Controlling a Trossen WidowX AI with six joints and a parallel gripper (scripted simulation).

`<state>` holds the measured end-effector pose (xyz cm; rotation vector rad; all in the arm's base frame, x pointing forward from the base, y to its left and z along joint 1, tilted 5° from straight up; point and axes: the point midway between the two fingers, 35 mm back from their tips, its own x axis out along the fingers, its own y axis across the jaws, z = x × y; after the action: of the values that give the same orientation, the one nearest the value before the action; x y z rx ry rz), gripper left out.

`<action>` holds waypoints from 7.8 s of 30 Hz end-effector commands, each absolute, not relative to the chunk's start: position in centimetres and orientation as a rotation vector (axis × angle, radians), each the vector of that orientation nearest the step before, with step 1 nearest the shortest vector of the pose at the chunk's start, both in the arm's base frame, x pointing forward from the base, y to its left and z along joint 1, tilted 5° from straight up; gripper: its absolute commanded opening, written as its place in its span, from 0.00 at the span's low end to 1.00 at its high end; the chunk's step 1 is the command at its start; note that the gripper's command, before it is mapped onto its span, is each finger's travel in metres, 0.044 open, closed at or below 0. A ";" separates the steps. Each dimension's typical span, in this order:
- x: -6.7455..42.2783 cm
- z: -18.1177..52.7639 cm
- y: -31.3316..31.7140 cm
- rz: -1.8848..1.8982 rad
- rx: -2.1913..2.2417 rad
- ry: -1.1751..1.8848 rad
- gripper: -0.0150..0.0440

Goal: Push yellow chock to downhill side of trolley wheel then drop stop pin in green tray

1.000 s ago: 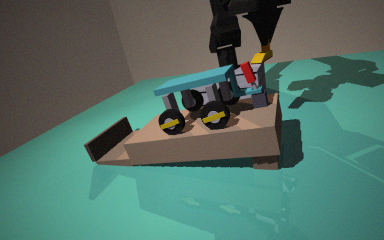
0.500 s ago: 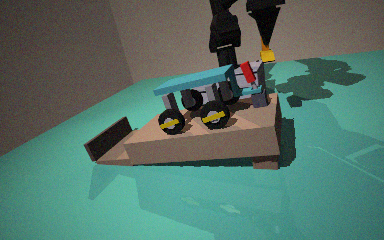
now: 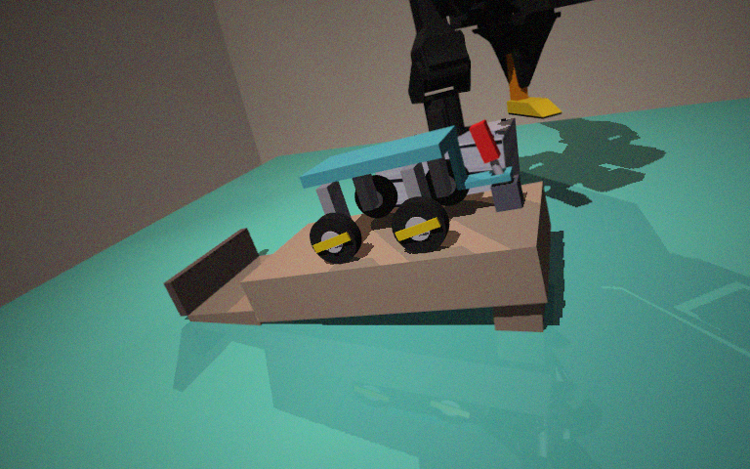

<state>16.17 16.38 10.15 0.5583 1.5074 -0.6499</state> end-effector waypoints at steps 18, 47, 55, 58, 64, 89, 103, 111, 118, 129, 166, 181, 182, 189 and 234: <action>16.2 10.2 16.4 -0.078 0.005 1.613 0.25; 19.1 9.7 9.7 0.076 -0.151 1.613 0.25; 20.2 9.6 7.2 0.074 -0.152 1.612 0.25; 20.6 9.6 6.2 0.073 -0.153 1.612 0.25; 21.3 9.5 4.3 0.072 -0.154 1.611 0.25; 24.2 9.2 -4.4 0.066 -0.159 1.609 0.25; 26.3 9.3 -9.0 0.067 -0.159 1.609 0.25; 26.4 9.4 -9.4 0.147 -0.075 1.616 0.25; 27.7 9.0 -9.4 0.147 -0.075 1.616 0.25; 29.4 8.6 -9.3 0.147 -0.075 1.614 0.25; 28.9 2.4 -8.3 0.148 -0.075 1.615 0.25; 28.7 2.3 -6.9 0.149 -0.074 1.615 0.25; 28.7 2.3 -6.8 0.149 -0.074 1.615 0.25; 28.7 2.3 -6.3 0.149 -0.073 1.615 0.25; 28.4 6.0 -5.8 0.150 -0.073 1.615 0.58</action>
<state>28.09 -5.68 4.77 -0.0672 1.6328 0.1460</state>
